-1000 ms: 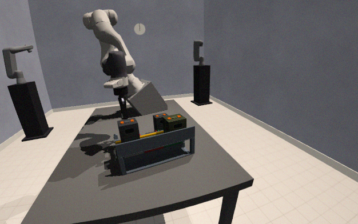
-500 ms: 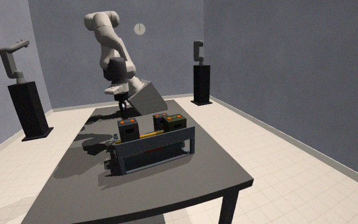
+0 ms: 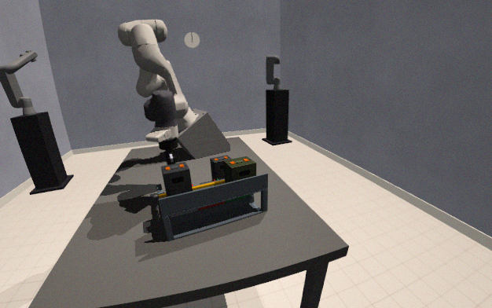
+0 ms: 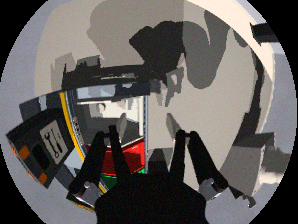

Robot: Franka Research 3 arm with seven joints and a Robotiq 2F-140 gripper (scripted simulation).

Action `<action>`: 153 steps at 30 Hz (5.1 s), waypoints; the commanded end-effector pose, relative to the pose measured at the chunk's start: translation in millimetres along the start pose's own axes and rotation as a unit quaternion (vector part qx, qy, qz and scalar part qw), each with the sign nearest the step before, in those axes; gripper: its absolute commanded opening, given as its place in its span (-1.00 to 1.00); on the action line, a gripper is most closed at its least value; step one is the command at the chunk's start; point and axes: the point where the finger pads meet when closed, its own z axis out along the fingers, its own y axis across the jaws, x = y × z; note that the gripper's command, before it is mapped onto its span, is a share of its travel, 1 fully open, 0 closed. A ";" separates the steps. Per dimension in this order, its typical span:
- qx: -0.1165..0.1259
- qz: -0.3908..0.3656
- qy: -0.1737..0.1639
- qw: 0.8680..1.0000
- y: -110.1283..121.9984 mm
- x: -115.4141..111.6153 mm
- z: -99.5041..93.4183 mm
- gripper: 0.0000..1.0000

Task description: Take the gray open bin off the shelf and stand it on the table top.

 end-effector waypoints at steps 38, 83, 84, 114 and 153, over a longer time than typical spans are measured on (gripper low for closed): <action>0.014 -0.004 -0.005 1.000 -12.8 -3.2 -6.6 0.15; 0.014 -0.004 -0.005 1.000 -11.4 -2.9 0.3 0.15; 0.014 -0.004 -0.005 1.000 -11.4 -2.9 0.3 0.15; 0.014 -0.004 -0.005 1.000 -11.7 -3.1 14.9 0.15; 0.014 -0.004 -0.005 1.000 -12.6 -3.5 14.2 0.15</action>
